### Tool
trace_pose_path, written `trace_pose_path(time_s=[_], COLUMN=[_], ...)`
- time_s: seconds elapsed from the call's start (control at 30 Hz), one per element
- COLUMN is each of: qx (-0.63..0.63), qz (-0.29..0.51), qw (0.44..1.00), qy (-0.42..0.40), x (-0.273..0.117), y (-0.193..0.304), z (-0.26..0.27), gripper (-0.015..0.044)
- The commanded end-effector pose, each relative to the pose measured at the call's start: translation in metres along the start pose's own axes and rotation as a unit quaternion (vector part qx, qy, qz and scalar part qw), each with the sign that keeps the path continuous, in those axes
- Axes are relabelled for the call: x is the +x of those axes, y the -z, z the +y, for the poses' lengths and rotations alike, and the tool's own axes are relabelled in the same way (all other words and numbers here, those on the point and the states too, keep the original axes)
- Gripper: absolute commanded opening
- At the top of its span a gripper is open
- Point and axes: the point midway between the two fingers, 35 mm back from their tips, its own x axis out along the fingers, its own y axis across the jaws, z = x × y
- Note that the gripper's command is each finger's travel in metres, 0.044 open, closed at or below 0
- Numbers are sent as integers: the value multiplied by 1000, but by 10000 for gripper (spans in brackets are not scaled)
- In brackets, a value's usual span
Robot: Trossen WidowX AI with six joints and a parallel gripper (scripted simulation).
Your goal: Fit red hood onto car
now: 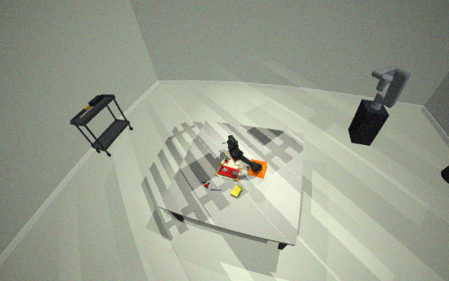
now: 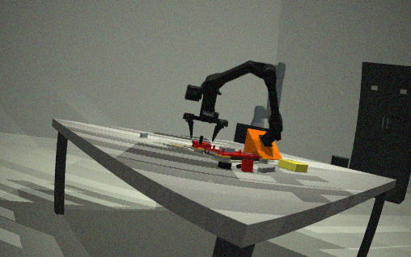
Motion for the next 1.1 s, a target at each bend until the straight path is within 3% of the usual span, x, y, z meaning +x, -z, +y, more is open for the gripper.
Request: trace_pose_path(time_s=[0.0, 1.07], qx=[4, 4], qz=[-4, -4], qw=[1000, 1000], qy=[-2, -2], x=[4, 20], y=[0, 0], z=[2, 3], gripper=[440, 440])
